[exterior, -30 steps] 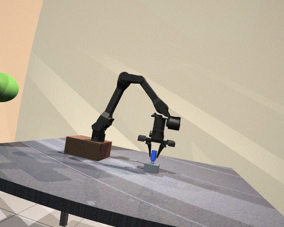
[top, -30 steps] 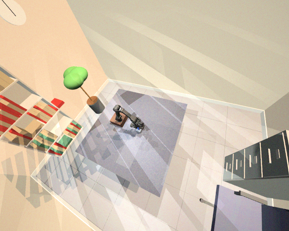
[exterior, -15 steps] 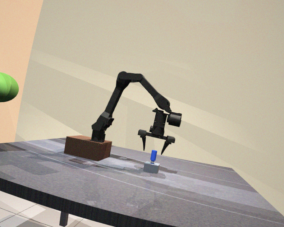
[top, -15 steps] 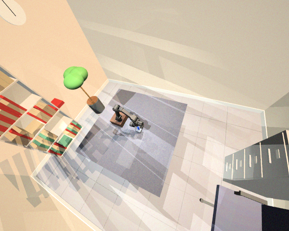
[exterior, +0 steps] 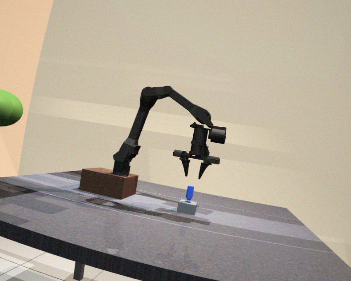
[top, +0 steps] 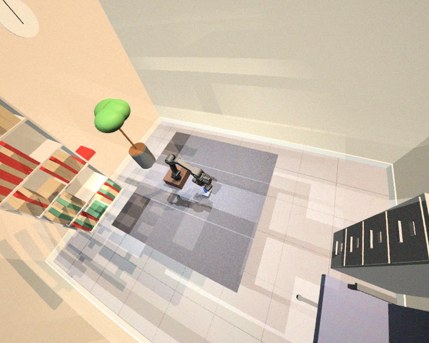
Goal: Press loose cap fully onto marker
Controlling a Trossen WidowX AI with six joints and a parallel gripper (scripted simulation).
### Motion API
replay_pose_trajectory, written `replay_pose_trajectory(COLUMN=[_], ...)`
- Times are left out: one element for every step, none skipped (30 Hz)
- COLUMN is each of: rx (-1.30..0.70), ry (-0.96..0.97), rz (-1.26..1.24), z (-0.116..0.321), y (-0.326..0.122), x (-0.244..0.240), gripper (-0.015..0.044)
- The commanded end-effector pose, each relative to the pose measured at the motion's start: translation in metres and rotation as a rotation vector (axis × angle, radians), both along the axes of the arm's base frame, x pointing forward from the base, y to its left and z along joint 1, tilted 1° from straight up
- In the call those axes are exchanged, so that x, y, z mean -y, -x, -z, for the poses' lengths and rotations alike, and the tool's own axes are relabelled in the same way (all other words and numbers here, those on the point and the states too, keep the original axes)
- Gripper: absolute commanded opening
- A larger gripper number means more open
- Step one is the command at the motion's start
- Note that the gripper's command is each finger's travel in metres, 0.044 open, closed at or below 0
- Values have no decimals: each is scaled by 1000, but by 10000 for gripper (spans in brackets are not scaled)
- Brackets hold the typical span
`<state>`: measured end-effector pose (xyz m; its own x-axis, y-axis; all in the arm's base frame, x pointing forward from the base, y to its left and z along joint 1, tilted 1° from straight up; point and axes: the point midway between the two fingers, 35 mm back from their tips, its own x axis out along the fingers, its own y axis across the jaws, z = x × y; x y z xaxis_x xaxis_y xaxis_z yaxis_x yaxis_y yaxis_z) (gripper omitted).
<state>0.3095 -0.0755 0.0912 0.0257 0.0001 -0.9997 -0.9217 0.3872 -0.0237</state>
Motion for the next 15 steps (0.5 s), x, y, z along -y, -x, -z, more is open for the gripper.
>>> replay_pose_trajectory(rx=[2, 2, 2, 2, 2, 2, 2, 2, 2, 2, 2, 2, 2, 2, 2], ry=[-14, -17, -19, -22, -25, -27, -30, -33, -34, -36, -37, -37, -37, -37, -37], rz=[531, 628, 725, 821, 918, 1015, 1112, 1203, 1255, 1306, 1337, 1348, 1348, 1348, 1348], z=[1, 2, 2, 3, 3, 4, 4, 5, 5, 5, 5, 5, 5, 5, 5], y=[0, 0, 0, 0, 0, 0, 0, 0, 0, 0, 0, 0, 0, 0, 0], x=[0, 0, 0, 0, 0, 0, 0, 0, 0, 0, 0, 0, 0, 0, 0], gripper=[151, 125, 99, 72, 46, 20, 0, 0, 0, 0, 0, 0, 0, 0, 0])
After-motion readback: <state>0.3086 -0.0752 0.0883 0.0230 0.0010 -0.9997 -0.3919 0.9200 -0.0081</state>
